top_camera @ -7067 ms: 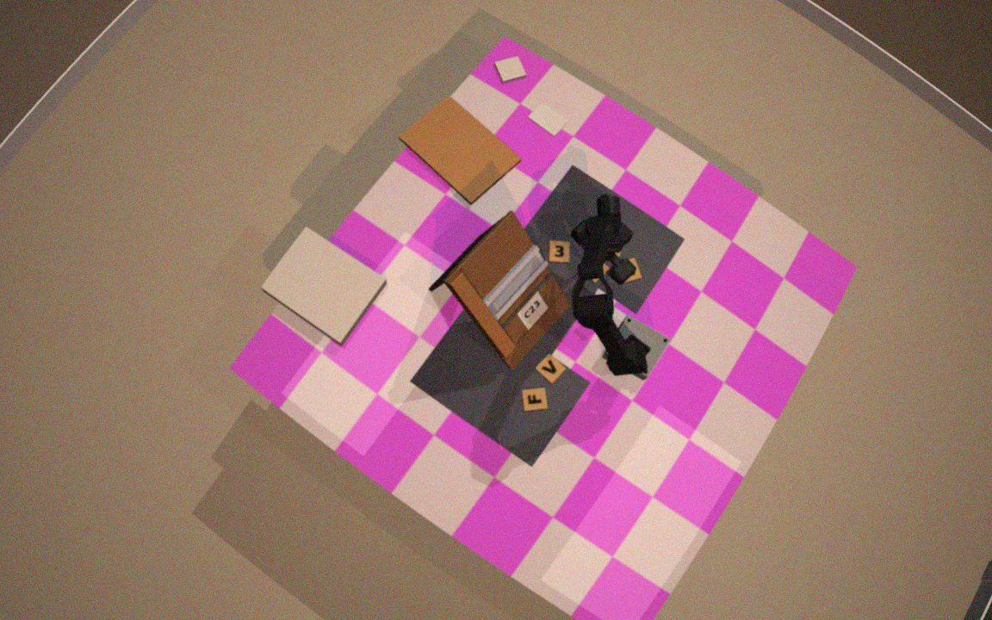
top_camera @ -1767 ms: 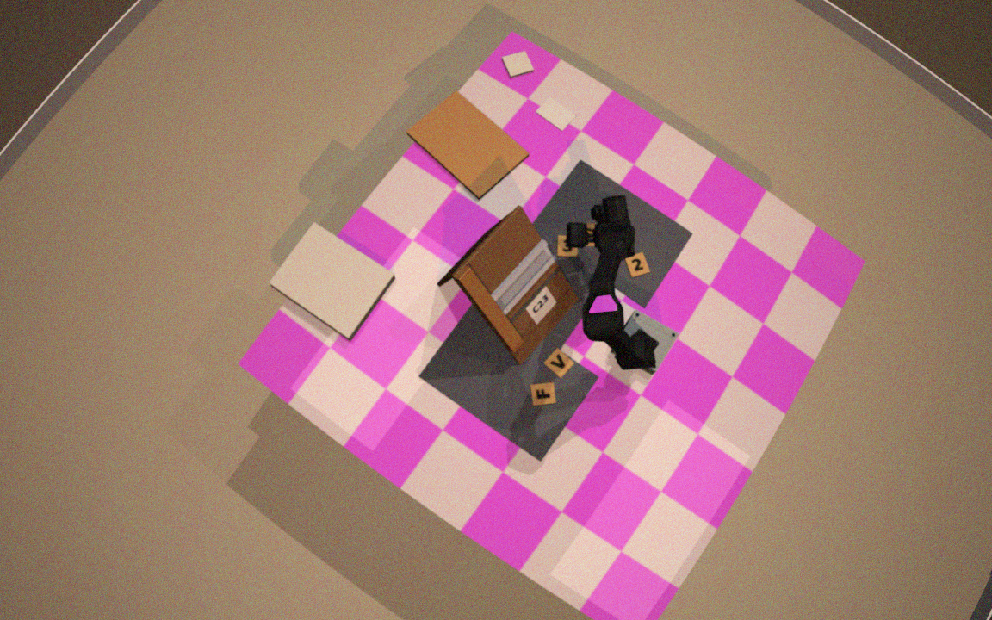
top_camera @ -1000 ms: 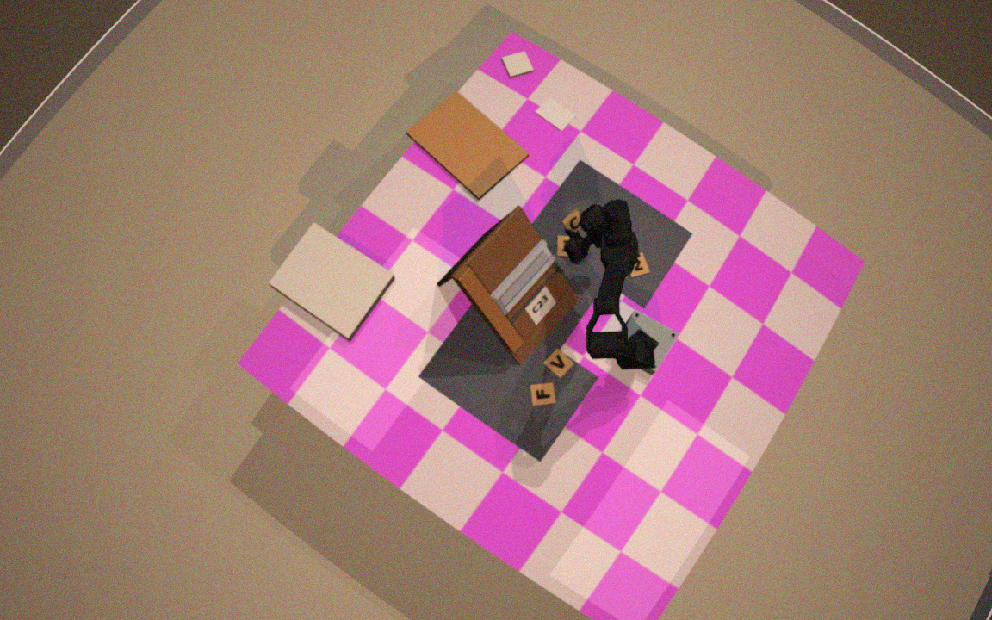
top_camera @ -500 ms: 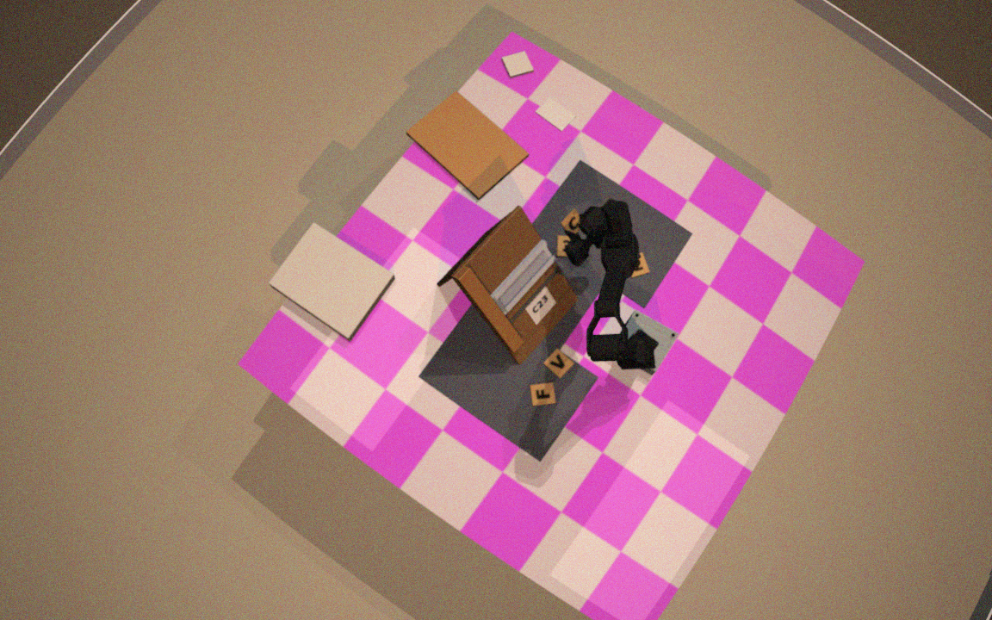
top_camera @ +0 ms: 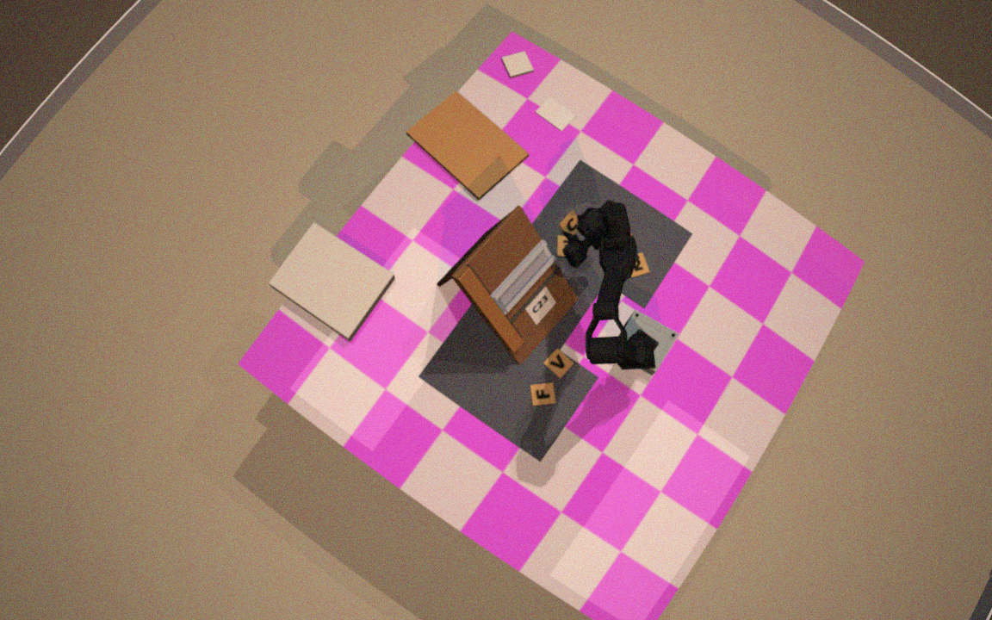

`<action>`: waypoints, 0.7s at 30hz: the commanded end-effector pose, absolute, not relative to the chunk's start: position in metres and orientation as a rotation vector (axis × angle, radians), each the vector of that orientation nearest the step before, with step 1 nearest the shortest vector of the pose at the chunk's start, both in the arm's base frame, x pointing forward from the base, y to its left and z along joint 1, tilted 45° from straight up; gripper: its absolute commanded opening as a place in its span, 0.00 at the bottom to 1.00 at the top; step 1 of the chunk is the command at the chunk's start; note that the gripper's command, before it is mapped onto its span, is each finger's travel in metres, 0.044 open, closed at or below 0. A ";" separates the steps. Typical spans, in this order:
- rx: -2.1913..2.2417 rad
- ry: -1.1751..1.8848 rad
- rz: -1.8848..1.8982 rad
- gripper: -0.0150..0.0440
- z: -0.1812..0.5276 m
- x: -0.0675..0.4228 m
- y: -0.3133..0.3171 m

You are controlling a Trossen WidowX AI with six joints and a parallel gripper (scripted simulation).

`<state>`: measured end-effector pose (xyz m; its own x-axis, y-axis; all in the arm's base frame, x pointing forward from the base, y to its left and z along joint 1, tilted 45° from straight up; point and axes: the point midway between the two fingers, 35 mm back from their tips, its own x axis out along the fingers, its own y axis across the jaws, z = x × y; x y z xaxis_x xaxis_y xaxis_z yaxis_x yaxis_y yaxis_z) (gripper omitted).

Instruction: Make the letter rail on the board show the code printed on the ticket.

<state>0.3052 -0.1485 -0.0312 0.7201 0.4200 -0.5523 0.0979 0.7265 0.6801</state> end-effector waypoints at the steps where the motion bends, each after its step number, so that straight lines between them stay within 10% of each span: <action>1: 0.753 0.759 0.198 0.25 -0.029 0.305 -0.146; 21: 0.754 0.759 0.198 0.25 -0.023 0.305 -0.139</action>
